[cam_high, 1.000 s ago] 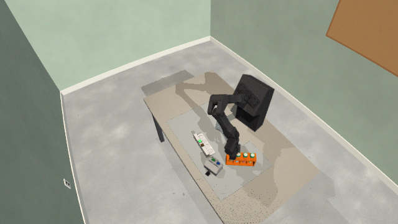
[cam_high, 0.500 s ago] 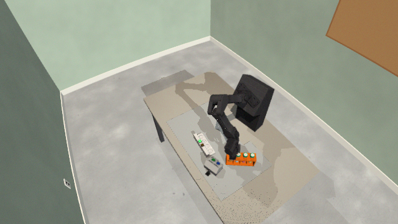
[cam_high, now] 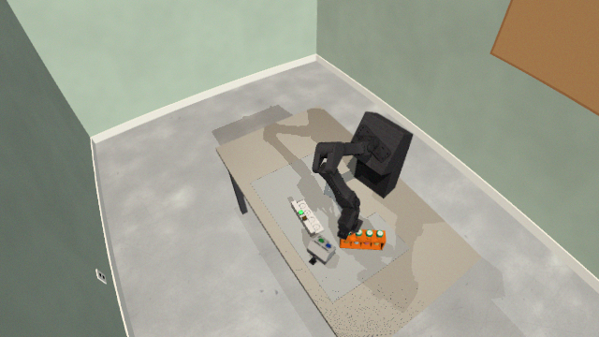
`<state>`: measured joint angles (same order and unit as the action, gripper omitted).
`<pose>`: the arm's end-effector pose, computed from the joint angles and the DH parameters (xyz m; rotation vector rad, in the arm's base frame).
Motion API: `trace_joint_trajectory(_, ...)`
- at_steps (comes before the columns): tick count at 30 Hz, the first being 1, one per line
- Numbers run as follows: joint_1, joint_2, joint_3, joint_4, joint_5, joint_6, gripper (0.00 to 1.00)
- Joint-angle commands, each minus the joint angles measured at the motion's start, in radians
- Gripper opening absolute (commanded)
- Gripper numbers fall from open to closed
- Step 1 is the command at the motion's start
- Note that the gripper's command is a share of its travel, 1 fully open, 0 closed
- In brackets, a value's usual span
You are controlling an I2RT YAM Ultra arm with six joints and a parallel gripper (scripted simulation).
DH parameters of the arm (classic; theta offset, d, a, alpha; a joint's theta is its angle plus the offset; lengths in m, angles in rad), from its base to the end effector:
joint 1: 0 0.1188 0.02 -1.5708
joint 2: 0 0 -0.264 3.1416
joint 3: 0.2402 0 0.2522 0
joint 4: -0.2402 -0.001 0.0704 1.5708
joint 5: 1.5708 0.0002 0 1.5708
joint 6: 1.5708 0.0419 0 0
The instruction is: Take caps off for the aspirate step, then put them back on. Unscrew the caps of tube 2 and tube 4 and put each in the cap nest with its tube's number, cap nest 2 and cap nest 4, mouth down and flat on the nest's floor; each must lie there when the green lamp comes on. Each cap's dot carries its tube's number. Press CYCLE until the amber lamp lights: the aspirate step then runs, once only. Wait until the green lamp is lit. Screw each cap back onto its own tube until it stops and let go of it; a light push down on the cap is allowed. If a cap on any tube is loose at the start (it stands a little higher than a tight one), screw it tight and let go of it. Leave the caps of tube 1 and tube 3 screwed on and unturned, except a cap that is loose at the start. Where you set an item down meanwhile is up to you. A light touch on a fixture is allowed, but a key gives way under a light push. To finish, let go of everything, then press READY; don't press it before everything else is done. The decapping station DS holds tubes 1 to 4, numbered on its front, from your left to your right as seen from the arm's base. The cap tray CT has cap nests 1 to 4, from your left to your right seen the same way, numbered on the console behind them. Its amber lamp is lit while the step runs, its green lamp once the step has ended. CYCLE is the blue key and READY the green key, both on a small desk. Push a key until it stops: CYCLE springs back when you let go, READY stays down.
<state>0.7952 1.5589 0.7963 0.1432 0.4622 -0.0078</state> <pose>0.2389 0.2184 0.1941 -0.5869 2.0345 -0.0414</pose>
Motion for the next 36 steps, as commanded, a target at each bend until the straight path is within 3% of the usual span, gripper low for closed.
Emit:
trace_joint_trajectory(1,0.002,-0.005,0.000,0.003,-0.001,0.159,0.00)
trace_joint_trajectory(7,0.002,-0.003,0.001,0.003,-0.001,0.358,0.00)
trace_joint_trajectory(15,0.002,-0.003,0.001,0.004,-0.001,0.410,0.00)
trace_joint_trajectory(16,0.002,-0.003,0.001,0.004,-0.001,0.410,0.49)
trace_joint_trajectory(28,0.002,-0.003,0.001,0.003,-0.001,0.410,0.49)
trace_joint_trajectory(36,0.003,-0.007,0.000,0.000,0.000,0.092,0.49)
